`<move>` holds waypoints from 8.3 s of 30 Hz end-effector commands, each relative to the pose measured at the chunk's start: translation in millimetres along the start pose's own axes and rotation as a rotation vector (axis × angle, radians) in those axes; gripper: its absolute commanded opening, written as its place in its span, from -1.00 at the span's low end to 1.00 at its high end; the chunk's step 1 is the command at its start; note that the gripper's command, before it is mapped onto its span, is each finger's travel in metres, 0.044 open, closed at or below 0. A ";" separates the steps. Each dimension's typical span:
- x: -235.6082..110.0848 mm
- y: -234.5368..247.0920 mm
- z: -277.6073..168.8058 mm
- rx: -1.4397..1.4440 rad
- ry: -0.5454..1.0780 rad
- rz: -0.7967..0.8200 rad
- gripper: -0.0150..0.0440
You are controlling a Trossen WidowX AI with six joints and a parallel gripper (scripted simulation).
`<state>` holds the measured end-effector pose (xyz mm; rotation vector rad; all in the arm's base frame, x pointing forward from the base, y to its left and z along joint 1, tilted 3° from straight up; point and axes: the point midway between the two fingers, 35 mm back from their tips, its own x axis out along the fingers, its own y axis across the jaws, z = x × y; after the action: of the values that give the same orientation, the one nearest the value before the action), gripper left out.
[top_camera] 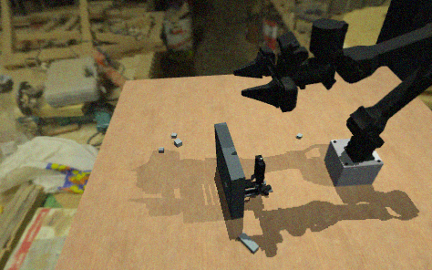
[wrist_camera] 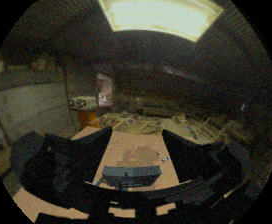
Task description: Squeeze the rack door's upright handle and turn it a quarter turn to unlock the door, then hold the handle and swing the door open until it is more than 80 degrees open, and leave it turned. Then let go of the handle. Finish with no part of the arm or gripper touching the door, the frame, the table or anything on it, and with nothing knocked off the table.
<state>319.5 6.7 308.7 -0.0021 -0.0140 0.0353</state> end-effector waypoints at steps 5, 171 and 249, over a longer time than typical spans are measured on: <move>11.1 3.0 -15.2 0.008 0.115 0.008 0.49; -9.5 39.5 -228.9 -1.540 0.966 1.445 -0.43; -9.4 39.5 -228.9 0.730 1.391 -0.702 0.49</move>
<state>311.9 46.5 80.3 0.6166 1.4167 -0.5772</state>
